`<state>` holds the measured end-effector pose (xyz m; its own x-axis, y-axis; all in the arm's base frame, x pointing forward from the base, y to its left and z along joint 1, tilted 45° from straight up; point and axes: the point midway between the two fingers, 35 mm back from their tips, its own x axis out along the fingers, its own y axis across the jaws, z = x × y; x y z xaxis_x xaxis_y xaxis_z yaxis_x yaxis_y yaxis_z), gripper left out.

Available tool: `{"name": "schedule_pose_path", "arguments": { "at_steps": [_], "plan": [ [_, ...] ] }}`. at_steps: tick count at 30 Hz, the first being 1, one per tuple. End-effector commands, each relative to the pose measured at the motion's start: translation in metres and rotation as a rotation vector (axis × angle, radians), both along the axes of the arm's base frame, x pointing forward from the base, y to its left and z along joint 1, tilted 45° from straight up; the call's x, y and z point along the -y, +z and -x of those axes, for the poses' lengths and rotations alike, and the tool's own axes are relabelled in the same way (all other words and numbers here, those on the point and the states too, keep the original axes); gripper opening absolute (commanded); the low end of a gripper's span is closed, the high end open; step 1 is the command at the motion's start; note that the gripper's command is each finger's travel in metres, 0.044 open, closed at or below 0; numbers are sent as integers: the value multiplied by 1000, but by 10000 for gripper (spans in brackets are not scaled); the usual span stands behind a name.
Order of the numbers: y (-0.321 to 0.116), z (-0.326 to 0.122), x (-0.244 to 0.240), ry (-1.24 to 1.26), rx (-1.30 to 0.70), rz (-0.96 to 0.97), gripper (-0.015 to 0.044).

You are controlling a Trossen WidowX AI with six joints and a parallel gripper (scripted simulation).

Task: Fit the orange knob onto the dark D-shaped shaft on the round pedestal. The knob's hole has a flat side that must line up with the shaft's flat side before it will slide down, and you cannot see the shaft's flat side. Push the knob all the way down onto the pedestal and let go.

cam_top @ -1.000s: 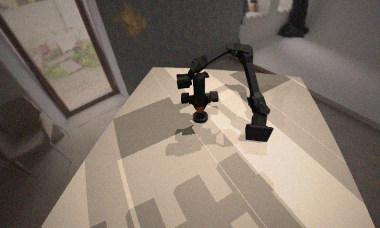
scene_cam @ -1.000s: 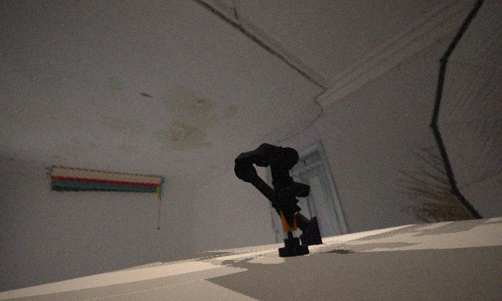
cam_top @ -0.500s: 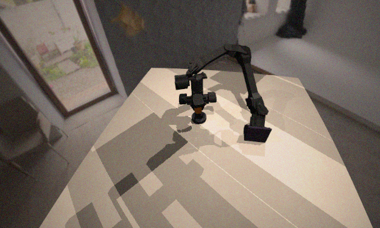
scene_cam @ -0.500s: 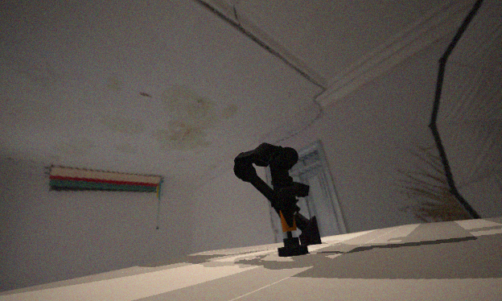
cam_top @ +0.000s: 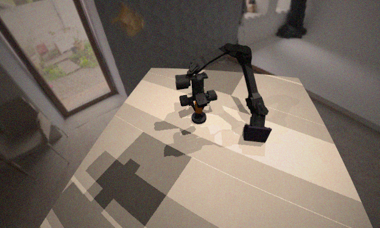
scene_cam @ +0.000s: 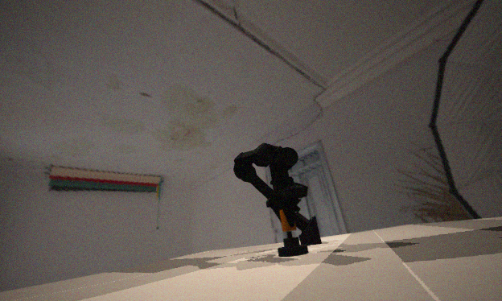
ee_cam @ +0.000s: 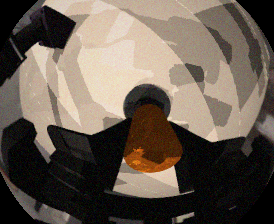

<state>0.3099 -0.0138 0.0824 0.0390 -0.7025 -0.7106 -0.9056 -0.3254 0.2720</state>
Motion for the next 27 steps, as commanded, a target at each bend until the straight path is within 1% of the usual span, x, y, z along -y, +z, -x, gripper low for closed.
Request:
{"name": "schedule_pose_path", "arguments": {
  "at_steps": [1, 27],
  "plan": [
    [2, 3, 1, 7, 1, 0, 0],
    [1, -2, 0, 7, 1, 0, 0]
  ]
}}
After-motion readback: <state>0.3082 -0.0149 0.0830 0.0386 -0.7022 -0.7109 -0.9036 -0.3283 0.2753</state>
